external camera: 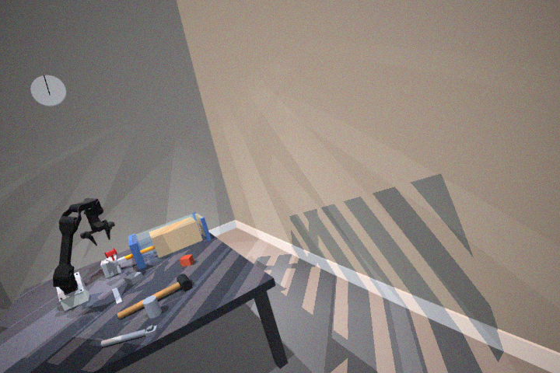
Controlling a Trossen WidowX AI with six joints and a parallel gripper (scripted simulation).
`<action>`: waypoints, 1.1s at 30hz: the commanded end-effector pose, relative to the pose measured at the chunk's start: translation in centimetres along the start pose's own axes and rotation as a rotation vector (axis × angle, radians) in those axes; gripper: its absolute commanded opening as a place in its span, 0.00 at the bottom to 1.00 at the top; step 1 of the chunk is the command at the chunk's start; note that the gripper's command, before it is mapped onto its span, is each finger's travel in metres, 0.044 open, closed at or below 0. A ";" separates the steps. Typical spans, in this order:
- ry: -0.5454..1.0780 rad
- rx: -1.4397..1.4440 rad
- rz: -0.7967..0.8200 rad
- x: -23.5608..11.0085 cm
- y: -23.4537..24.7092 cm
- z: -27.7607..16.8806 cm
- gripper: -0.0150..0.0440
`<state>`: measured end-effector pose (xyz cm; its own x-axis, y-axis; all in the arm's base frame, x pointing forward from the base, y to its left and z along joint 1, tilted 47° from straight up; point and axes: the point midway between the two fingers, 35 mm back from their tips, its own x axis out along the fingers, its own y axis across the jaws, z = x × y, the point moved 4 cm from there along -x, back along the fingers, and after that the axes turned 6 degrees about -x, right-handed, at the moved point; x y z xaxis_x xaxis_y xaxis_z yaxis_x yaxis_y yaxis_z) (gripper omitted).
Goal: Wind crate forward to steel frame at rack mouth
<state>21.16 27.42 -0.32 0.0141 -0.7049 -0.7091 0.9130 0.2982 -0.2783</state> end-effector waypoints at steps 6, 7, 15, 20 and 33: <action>0.001 0.000 0.005 0.0 0.0 0.0 0.51; 0.001 0.000 0.005 0.0 0.0 0.0 0.47; 0.001 0.000 0.005 0.0 0.0 0.0 0.25; 0.001 0.000 0.005 0.0 0.0 0.0 0.25; 0.001 0.000 -0.013 0.0 0.1 0.0 0.25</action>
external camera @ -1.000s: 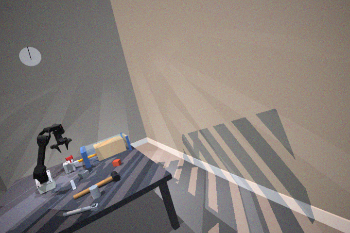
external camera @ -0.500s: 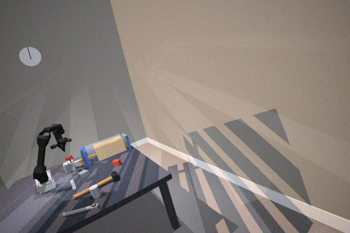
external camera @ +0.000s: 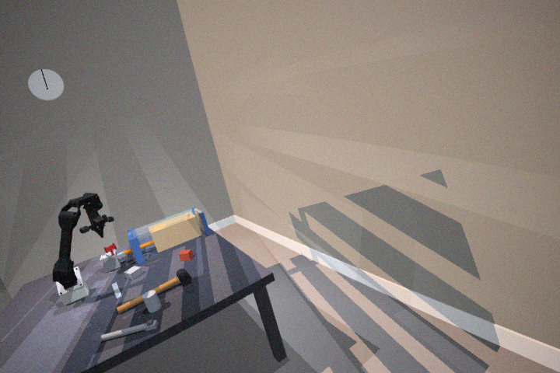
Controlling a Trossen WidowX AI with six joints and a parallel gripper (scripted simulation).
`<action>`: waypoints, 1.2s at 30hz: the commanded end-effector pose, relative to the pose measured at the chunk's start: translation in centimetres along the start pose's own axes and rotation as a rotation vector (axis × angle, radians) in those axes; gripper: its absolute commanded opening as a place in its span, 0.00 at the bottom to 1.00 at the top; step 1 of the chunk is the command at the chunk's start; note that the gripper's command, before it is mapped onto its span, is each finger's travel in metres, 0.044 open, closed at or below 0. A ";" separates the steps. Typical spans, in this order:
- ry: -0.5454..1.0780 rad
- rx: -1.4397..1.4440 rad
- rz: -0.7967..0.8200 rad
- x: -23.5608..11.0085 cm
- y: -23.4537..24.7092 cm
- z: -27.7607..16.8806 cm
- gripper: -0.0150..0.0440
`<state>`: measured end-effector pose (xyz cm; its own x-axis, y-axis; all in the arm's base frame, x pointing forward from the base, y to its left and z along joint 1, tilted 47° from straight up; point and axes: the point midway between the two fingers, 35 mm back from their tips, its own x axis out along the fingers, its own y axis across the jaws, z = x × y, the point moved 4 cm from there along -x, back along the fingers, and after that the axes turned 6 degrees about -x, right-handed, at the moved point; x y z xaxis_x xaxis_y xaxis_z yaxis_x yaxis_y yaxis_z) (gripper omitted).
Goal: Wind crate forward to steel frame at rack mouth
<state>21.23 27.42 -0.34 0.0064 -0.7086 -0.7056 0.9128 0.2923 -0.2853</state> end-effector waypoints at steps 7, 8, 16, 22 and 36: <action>0.002 0.001 -0.004 0.0 0.0 0.0 0.25; 0.002 0.001 -0.004 0.0 0.0 0.0 0.25; 0.002 0.001 -0.004 0.0 0.0 0.0 0.25; 0.002 0.001 -0.004 0.0 0.0 0.0 0.25; -0.111 -0.830 0.213 0.8 -0.6 2.6 0.74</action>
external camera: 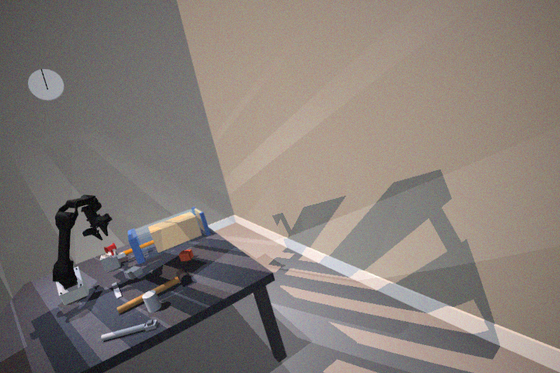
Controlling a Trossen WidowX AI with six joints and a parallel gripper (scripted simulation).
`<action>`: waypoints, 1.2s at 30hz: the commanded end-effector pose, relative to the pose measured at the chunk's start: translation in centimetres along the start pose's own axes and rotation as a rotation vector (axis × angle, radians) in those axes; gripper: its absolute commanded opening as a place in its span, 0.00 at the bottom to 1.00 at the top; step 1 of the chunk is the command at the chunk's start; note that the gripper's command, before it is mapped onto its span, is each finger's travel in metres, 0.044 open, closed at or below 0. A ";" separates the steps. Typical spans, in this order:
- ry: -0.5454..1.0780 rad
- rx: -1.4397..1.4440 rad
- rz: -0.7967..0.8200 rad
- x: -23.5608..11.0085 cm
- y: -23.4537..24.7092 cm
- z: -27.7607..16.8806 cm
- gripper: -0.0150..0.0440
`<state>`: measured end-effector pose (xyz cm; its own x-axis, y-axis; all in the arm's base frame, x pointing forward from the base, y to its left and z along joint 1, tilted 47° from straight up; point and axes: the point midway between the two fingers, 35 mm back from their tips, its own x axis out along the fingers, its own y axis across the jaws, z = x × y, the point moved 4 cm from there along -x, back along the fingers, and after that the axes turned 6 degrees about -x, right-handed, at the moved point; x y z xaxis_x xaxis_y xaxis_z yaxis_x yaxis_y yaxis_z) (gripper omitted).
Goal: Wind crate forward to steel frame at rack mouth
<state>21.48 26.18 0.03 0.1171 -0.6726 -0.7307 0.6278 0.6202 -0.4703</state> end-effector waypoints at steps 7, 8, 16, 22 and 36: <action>-0.258 -0.964 0.134 0.9 -2.9 2.5 1.00; -0.283 -1.031 0.132 1.0 -3.2 2.6 1.00; -0.303 -1.084 0.129 1.1 -3.4 2.8 1.00; -0.303 -1.084 0.129 1.1 -3.4 2.8 1.00; -0.302 -1.084 0.129 2.6 -3.3 2.7 1.00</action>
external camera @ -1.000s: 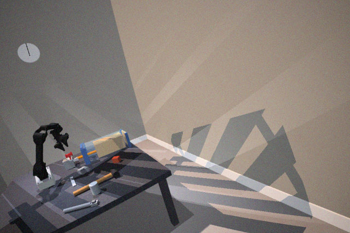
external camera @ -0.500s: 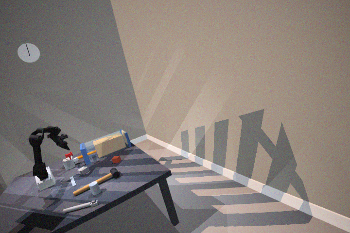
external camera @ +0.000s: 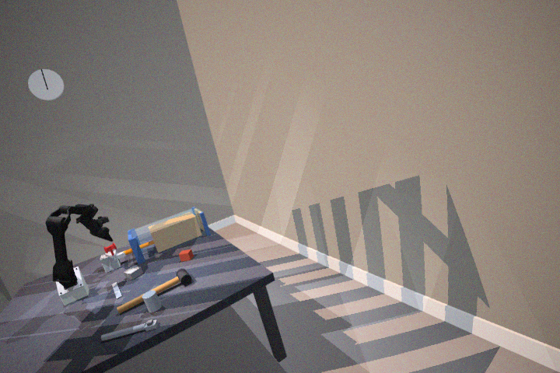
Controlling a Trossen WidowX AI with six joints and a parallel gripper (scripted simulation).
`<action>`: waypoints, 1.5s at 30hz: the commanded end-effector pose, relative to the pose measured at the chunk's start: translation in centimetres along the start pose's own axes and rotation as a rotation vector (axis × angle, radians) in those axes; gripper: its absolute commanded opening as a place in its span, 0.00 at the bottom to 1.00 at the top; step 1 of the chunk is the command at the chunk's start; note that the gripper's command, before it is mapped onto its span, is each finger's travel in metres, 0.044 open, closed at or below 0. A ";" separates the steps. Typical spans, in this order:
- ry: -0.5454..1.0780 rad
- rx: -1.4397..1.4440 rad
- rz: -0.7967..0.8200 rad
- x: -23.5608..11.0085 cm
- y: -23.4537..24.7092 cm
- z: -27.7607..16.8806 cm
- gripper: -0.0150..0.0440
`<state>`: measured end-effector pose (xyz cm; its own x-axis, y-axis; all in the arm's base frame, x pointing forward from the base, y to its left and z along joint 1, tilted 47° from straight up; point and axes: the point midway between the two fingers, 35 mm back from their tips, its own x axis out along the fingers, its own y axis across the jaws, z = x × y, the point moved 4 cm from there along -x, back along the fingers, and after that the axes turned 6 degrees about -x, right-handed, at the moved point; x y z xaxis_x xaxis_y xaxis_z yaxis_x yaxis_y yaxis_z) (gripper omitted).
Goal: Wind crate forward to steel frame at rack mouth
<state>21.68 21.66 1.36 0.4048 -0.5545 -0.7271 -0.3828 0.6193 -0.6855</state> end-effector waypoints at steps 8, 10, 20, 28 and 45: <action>0.000 -0.002 -0.003 1.8 0.0 -0.7 1.00; 0.000 -0.002 -0.003 2.1 0.1 -0.8 1.00; 0.001 -0.002 -0.004 3.5 0.1 -1.5 1.00; 0.001 -0.002 -0.004 4.7 0.1 -2.1 1.00; 0.002 0.001 -0.001 5.4 0.1 -2.6 0.64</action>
<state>21.69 17.27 -2.76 0.4037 -0.5562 -0.7264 -0.3820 0.6190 -0.6862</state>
